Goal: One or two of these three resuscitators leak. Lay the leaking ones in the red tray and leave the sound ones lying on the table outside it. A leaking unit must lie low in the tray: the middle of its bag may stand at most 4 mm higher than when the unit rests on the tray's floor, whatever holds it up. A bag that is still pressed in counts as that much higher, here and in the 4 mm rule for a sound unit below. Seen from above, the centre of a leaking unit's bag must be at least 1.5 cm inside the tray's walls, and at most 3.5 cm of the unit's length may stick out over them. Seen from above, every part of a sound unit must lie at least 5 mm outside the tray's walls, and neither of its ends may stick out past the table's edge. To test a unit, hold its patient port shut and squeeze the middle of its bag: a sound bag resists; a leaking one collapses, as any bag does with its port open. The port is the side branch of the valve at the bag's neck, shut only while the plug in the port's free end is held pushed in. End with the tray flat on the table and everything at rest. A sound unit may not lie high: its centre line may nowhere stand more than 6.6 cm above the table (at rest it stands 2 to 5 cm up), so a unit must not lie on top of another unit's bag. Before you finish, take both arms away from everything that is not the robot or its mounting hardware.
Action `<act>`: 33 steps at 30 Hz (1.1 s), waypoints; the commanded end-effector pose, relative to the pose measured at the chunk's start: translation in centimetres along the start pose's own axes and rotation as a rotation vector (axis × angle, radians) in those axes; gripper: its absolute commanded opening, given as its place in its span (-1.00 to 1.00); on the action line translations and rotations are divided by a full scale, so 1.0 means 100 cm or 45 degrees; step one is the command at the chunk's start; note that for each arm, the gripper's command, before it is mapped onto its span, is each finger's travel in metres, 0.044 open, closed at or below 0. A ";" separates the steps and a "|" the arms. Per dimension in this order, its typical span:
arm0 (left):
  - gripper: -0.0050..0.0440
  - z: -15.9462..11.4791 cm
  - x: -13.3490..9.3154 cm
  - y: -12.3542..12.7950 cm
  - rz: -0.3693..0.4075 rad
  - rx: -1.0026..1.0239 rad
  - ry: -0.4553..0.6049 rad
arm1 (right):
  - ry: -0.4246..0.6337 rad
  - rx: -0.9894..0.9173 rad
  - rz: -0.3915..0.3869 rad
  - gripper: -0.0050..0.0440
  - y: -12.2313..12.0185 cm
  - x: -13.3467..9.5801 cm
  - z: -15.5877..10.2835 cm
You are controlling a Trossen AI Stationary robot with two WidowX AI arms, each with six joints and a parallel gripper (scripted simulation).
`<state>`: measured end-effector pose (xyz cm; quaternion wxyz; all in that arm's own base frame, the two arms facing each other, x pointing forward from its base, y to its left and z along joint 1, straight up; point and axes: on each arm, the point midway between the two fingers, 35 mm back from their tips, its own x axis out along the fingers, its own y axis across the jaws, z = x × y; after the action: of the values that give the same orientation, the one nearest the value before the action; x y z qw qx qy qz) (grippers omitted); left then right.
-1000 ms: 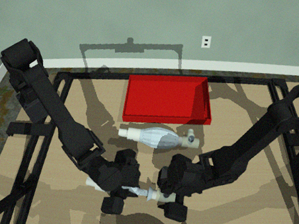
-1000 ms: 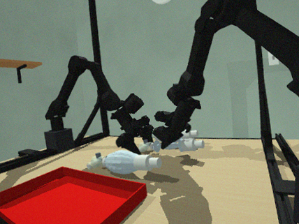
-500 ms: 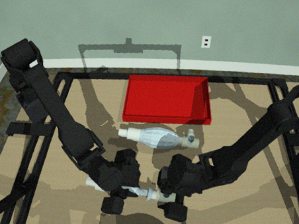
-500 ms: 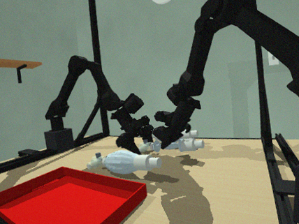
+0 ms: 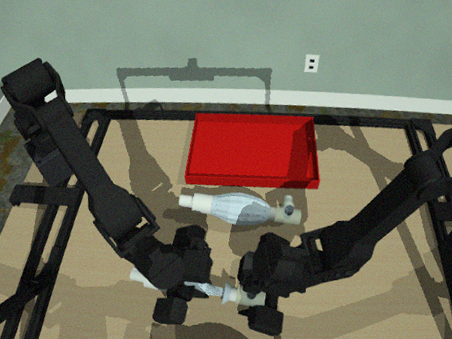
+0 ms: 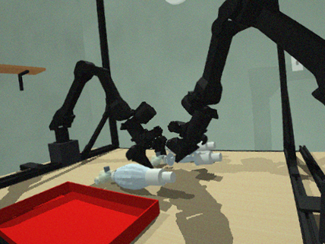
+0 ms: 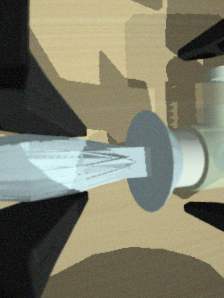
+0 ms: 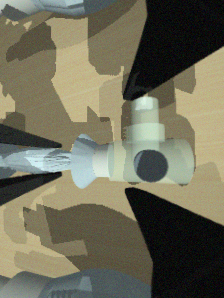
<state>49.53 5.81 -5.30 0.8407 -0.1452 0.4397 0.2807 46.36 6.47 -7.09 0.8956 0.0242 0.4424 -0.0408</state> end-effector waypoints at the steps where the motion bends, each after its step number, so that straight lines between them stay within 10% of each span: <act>1: -0.80 0.001 0.000 0.000 -0.001 -0.002 -0.004 | 0.004 0.001 -0.004 1.00 0.000 0.000 -0.001; 2: -0.80 0.001 0.000 0.000 -0.001 -0.002 -0.004 | 0.004 0.001 -0.004 1.00 0.000 0.000 -0.001; 3: -0.80 0.000 0.000 0.000 0.000 0.001 0.000 | 0.003 0.001 -0.004 1.00 0.000 -0.055 0.042; 6: -0.80 0.000 0.000 0.000 0.000 0.001 0.000 | 0.003 0.001 -0.004 1.00 0.000 -0.071 0.054; 19: -0.80 0.000 0.000 0.000 0.000 0.001 0.000 | 0.003 0.001 -0.004 1.00 0.000 -0.071 0.054; 30: -0.80 0.000 0.000 0.001 0.002 0.002 0.003 | -0.398 0.072 0.091 1.00 -0.016 -0.224 0.098; 33: -0.80 0.000 0.000 0.001 0.002 0.002 0.003 | -0.398 0.072 0.091 1.00 -0.016 -0.224 0.098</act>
<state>49.45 5.83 -5.37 0.8397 -0.1447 0.4415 0.2812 41.61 5.51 16.90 0.9542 0.0588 0.2926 -0.0228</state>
